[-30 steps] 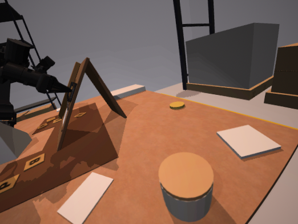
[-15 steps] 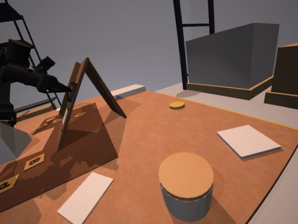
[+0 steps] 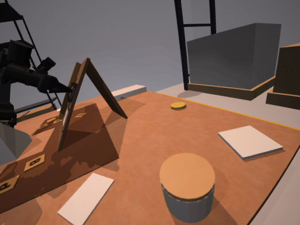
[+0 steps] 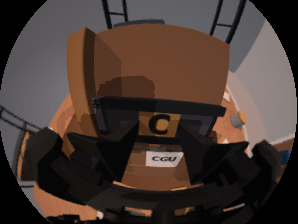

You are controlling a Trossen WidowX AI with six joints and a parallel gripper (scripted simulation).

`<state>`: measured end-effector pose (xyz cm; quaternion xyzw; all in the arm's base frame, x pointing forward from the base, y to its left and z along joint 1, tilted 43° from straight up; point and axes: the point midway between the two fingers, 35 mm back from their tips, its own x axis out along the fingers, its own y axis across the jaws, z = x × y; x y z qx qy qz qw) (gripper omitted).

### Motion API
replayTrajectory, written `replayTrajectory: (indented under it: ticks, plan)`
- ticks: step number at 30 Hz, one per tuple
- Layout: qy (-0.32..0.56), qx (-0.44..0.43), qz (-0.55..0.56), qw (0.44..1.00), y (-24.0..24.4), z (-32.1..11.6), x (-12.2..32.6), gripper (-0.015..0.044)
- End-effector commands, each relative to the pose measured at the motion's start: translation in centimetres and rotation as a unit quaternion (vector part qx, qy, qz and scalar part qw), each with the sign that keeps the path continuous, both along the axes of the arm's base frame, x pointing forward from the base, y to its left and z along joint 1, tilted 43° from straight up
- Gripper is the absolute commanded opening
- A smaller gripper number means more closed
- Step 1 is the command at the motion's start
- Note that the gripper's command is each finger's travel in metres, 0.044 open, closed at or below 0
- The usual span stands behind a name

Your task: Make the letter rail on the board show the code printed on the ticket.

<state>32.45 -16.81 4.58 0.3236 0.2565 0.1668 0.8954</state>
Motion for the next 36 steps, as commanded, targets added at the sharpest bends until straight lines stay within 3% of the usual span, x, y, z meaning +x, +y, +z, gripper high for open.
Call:
replayTrajectory:
  ticks: [1,36]
  plan:
    - [0.001,0.000,-0.001,1.000,0.2,0.2,-0.1,0.0000]
    - [0.001,0.000,-0.001,1.000,1.6,1.5,-0.3,0.0000]
